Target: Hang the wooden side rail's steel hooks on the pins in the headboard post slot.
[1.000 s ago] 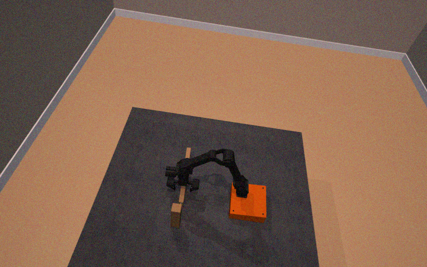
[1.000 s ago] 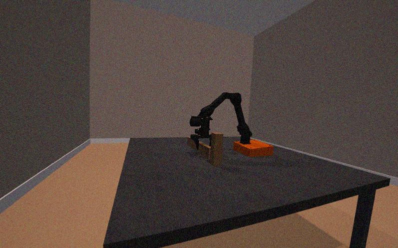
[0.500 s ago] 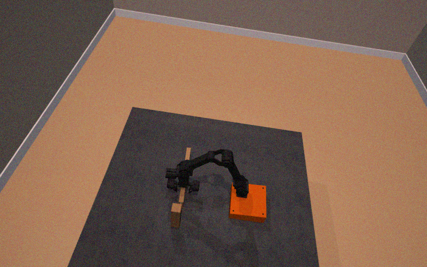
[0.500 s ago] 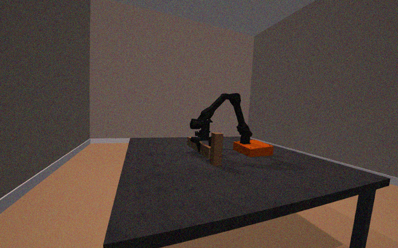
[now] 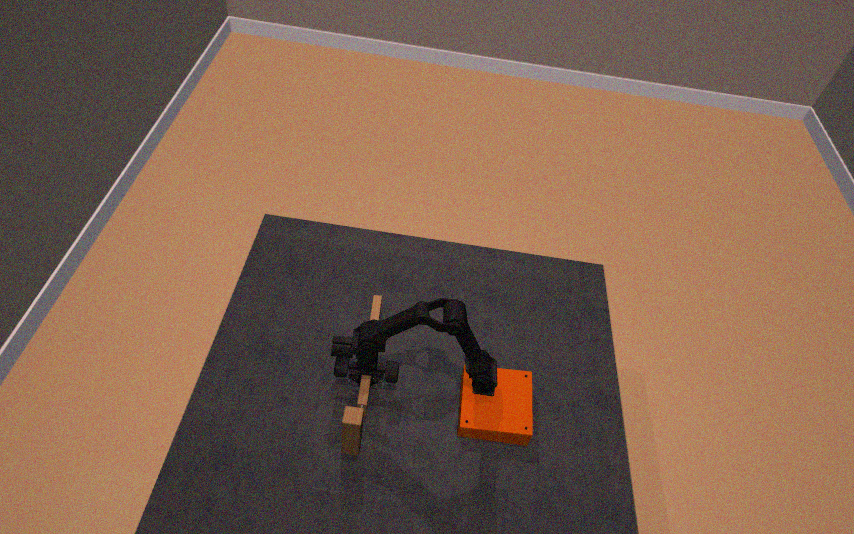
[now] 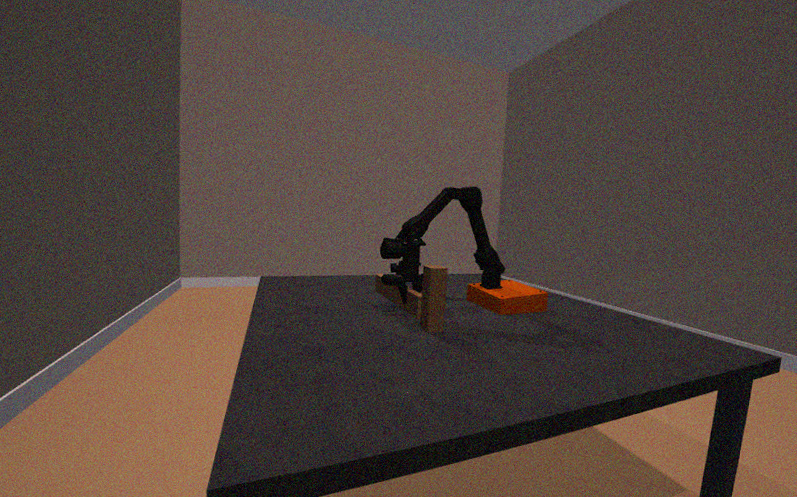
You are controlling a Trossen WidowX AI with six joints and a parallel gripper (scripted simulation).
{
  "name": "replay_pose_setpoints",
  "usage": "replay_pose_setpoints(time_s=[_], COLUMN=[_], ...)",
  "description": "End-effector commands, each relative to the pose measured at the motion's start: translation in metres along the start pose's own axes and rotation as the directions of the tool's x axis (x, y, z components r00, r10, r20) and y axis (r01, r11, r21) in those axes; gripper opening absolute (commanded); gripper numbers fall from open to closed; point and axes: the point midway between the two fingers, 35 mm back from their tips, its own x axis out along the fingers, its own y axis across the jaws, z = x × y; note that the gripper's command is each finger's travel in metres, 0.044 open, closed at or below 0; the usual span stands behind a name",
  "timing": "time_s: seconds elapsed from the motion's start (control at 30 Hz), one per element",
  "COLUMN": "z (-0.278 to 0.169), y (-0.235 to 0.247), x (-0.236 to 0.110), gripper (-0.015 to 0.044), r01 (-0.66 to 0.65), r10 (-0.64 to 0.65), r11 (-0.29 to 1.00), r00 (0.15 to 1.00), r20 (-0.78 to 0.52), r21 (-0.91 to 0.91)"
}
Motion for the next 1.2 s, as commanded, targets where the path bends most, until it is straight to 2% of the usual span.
replay_pose_setpoints(time_s=[0.0,1.17], z=[0.001,0.001], y=[0.000,0.013], x=[0.000,0.000], gripper=[0.0000,0.0000], r01=[0.000,-0.001], r10=[0.000,0.001], r11=[1.000,1.000], r00=[1.000,1.000], r20=[0.005,0.006], r21=[0.002,0.002])
